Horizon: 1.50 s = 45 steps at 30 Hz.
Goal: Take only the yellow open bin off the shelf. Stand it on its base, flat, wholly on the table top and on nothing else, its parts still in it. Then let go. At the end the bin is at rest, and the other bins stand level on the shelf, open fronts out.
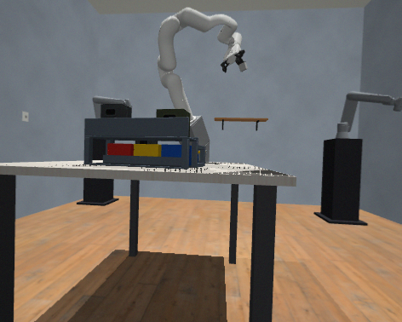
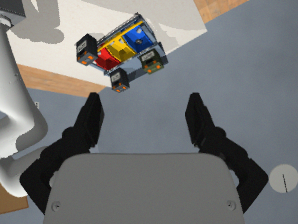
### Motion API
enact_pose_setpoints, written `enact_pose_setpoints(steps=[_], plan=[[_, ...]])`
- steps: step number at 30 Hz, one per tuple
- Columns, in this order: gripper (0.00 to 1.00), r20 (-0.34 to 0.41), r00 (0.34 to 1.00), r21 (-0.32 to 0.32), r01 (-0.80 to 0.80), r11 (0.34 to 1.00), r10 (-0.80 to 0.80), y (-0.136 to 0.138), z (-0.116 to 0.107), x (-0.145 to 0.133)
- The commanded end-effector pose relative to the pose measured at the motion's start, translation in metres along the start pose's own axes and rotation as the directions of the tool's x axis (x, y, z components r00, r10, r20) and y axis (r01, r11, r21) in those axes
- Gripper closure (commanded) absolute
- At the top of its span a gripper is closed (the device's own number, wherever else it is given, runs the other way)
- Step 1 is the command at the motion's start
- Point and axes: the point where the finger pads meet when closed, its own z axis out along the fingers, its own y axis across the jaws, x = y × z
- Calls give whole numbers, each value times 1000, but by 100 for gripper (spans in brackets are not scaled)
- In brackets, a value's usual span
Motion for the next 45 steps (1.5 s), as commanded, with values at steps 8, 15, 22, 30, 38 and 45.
enact_pose_setpoints(steps=[8, 15, 22, 30, 38, 45], plan=[[0, 2, 967, -46, -256, 966, 257, 30, 4, 40], [0, 2, 967, -46, -256, 966, 257, 30, 4, 40], [0, 0, 935, -64, -353, 933, 354, 42, 6, 55], [0, -4, 870, -91, -491, 866, 493, 60, 9, 79], [0, 4, 920, -53, -391, 919, 392, 66, 10, 87], [0, -5, 822, -96, -567, 818, 569, 90, 14, 119]])
